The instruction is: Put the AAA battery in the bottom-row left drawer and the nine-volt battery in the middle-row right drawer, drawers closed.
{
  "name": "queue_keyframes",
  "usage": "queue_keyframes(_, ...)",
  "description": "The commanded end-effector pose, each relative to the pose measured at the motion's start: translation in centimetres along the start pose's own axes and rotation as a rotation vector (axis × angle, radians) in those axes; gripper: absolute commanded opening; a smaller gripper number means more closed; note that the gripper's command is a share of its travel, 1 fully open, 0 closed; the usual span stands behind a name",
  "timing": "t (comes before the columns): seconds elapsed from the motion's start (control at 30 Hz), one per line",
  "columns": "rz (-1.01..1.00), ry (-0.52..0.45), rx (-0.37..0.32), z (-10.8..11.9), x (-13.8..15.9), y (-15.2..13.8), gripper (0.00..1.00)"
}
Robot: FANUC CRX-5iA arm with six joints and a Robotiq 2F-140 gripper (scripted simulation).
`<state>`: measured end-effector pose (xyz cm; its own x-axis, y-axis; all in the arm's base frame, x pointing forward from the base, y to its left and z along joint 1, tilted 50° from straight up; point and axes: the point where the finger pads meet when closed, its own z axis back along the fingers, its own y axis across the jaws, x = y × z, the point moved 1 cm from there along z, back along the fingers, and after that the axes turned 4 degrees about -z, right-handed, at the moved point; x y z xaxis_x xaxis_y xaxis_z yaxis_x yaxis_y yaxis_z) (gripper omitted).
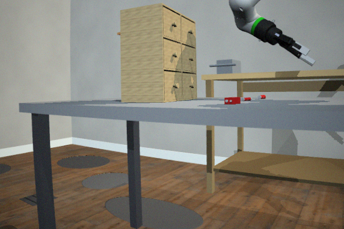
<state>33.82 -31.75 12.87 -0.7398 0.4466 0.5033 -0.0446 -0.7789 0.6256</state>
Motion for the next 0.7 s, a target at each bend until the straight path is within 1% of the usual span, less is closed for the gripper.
queue_keyframes(0.0,0.0,0.0,0.0,0.02,0.0,0.0,1.0)
queue_keyframes(0.57,0.0,0.001,0.0,0.03,-0.01,-0.02,1.0)
queue_keyframes(0.67,-0.004,0.018,0.013,0.7,-0.26,-0.71,1.0)
